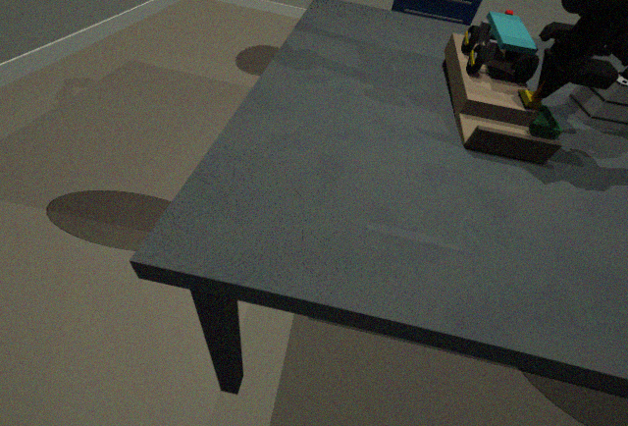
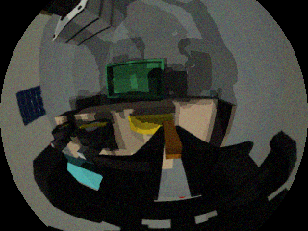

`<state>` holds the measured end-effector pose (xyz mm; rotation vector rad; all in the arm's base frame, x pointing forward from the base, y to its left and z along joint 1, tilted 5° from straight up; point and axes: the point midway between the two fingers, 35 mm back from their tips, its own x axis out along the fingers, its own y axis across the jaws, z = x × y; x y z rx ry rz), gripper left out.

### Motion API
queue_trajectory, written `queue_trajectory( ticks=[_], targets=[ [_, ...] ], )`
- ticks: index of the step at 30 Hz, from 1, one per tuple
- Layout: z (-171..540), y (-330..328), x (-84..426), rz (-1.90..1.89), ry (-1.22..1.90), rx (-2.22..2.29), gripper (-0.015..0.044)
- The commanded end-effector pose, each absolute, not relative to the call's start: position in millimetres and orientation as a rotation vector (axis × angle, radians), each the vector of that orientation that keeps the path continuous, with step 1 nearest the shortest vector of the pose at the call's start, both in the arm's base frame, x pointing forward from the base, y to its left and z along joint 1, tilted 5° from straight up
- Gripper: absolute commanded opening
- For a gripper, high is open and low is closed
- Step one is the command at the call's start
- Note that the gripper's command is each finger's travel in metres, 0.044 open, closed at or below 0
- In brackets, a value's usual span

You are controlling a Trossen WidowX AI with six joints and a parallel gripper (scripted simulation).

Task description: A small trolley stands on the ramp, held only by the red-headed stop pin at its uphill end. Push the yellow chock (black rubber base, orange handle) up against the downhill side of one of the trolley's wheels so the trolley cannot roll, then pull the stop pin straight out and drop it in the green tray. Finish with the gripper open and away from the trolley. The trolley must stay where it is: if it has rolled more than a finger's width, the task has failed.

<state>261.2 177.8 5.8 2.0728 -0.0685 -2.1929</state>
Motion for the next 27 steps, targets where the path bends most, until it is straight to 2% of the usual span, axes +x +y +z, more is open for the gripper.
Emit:
queue_trajectory(
  ticks=[1, 27],
  targets=[
    [5, 174, 261, -2.19, -0.071, 2.066, 0.0],
    [8, 153, 263, -2.189, -0.073, 2.066, 0.0]
  ],
)
